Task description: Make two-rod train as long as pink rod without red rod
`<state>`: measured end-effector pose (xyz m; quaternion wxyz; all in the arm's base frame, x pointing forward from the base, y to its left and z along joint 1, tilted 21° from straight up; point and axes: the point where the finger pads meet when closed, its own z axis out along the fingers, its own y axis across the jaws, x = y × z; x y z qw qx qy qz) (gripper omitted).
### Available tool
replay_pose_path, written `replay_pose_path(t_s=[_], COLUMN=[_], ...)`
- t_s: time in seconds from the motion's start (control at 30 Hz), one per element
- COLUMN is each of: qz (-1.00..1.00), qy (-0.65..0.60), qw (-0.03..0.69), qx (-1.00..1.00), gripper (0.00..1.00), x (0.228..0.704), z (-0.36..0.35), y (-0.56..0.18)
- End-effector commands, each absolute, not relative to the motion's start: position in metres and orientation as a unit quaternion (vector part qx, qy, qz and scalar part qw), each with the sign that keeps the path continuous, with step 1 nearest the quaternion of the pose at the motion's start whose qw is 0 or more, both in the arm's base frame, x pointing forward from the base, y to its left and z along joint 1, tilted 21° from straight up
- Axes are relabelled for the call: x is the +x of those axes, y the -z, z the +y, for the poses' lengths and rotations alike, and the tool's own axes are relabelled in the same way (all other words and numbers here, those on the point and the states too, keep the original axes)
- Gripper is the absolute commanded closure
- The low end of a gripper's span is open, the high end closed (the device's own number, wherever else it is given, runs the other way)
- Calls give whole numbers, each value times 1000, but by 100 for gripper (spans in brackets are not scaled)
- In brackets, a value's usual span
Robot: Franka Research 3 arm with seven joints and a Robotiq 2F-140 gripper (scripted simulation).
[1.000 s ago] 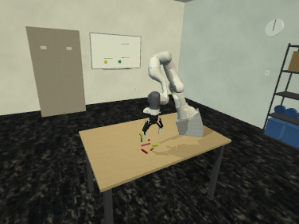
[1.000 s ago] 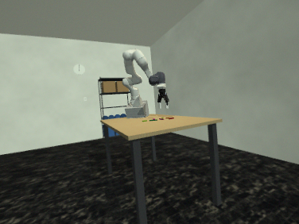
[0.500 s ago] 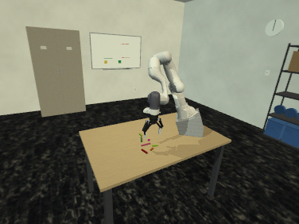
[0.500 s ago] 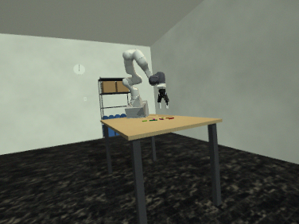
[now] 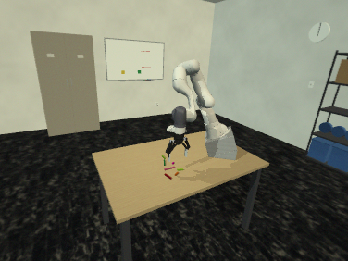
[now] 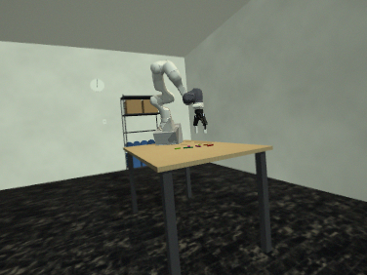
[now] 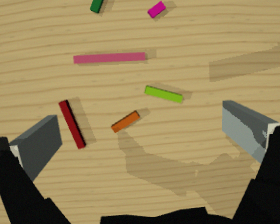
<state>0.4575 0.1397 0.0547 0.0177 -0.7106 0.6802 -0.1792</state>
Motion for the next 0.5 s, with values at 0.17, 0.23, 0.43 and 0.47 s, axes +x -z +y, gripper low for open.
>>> replay_pose_path(t_s=[0.17,0.23,0.43,0.47], qz=[737,753,802,809], qy=[175,174,170,169], qw=[31,35,48,50], qx=[-652,-633,-571,-561], gripper=[0,0,0,0], x=[460,460,461,461], z=[116,109,85,81], y=[-59,-60,-65,-66])
